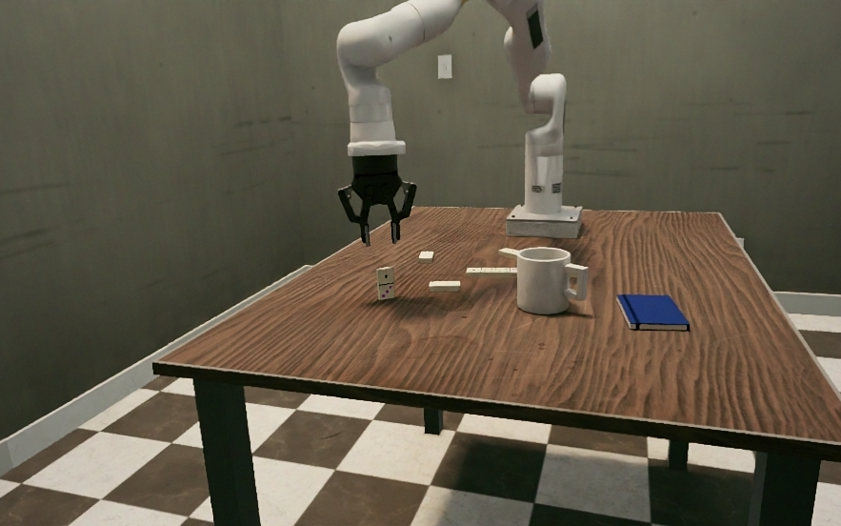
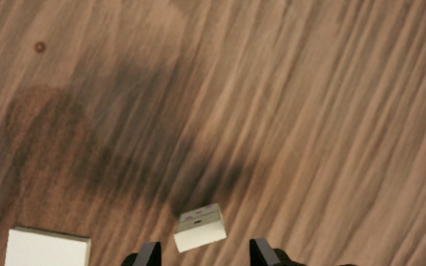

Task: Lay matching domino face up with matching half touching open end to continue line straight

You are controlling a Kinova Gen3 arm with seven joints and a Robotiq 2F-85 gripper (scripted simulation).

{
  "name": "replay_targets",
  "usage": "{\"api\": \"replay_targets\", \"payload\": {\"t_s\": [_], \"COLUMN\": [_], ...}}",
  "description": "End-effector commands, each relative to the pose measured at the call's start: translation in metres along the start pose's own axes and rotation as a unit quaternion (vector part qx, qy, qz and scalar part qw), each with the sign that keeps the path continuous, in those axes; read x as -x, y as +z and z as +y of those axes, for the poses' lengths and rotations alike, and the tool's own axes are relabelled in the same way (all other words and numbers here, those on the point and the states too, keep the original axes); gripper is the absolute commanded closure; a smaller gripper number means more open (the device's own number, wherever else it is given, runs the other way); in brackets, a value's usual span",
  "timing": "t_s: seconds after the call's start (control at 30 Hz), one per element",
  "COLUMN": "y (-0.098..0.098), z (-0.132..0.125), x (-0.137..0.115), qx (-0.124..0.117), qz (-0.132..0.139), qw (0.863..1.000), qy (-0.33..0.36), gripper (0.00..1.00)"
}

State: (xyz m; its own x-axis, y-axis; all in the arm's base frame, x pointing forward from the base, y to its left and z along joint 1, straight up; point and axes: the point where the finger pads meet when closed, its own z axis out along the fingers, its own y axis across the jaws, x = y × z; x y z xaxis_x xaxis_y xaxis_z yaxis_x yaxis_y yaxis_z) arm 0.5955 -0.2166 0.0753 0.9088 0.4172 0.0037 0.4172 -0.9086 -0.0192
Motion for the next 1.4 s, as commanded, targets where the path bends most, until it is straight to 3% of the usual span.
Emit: {"api": "replay_targets", "payload": {"t_s": [0.0,0.3,0.57,1.37], "y": [-0.0006,0.0012,0.0018,0.002], "z": [-0.0005,-0.0025,-0.0032,-0.0034], "x": [-0.0008,-0.0018,-0.0021,-0.0022], "qx": [0.003,0.008,0.009,0.01], "qz": [0.001,0.0,-0.001,-0.001], "qw": [0.999,0.994,0.991,0.99], "qy": [-0.036,-0.109,-0.133,-0.142], "gripper": [0.5,0.5,0.5,0.5]}}
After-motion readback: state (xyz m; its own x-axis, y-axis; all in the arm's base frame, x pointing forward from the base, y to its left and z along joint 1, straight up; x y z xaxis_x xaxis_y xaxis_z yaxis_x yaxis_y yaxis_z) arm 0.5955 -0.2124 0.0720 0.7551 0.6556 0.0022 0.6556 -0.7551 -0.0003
